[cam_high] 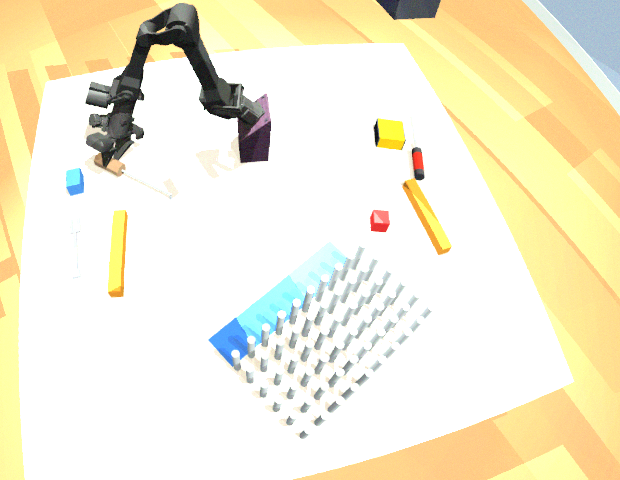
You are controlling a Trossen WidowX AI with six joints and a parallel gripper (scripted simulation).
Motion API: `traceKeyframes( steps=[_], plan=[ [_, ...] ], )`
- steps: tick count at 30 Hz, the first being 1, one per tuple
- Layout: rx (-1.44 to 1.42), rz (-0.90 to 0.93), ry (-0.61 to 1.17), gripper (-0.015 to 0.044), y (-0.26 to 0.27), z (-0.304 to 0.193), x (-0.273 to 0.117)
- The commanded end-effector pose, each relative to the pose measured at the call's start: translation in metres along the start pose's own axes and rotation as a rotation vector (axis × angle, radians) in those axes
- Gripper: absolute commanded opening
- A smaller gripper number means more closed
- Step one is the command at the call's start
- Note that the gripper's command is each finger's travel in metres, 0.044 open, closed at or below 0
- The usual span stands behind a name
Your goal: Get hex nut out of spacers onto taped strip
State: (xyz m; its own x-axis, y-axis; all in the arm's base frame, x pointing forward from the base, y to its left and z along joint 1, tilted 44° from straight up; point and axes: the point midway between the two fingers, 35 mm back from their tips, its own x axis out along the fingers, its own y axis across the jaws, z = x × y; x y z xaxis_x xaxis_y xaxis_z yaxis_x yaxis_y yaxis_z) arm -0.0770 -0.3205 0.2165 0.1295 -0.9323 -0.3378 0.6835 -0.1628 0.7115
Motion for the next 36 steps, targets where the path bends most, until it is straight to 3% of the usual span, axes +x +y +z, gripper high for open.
traceKeyframes(
  steps=[1, 17, 21, 30, 36],
  plan=[
    [0.000, 0.000, 0.000, 0.0026, 0.000, 0.000, 0.000],
    [0.000, 0.000, 0.000, 0.0440, 0.000, 0.000, 0.000],
    [-0.005, 0.003, -0.076, 0.0440, 0.014, 0.022, -0.014],
    [-0.007, 0.020, 0.006, 0.0440, 0.042, 0.005, -0.058],
    [-0.007, 0.021, 0.008, 0.0440, 0.043, 0.004, -0.059]
  ],
)
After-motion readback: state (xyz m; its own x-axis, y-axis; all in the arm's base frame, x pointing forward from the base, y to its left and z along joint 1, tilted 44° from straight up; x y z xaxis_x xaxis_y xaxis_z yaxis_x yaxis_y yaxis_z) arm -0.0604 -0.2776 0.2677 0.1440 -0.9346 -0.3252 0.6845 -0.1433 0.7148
